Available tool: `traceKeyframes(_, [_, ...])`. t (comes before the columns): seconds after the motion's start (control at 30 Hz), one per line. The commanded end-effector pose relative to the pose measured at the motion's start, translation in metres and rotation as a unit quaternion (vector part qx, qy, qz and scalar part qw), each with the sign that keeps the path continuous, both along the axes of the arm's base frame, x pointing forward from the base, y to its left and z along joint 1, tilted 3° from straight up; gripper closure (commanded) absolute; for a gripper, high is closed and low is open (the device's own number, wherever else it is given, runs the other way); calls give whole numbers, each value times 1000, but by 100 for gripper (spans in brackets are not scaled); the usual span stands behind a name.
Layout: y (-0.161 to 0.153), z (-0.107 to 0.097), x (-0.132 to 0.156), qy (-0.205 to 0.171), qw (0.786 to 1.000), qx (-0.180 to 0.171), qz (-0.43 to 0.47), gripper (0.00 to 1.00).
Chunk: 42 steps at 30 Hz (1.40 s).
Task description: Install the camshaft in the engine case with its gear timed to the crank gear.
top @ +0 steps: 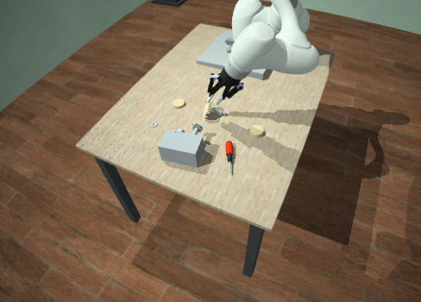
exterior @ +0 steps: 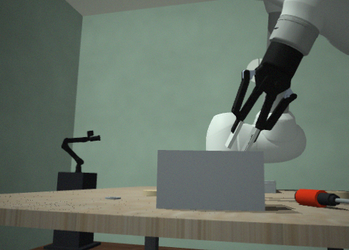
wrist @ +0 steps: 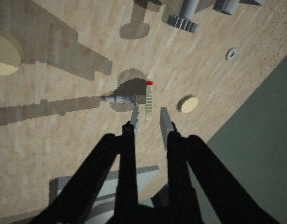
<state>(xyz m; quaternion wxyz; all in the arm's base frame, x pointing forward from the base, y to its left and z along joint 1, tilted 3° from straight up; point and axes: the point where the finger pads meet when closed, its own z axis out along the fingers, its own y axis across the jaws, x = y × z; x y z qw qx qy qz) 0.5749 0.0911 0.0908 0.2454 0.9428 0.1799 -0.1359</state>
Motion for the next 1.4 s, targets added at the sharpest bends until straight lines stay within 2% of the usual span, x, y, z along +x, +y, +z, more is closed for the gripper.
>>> traceKeyframes(0.0, [0,0,0,0,1000,0,0,79])
traceKeyframes(0.97, [-2,-4,-1,0,1000,0,0,79])
traceKeyframes(1.37, [-15,-24,-5,0,1000,0,0,79])
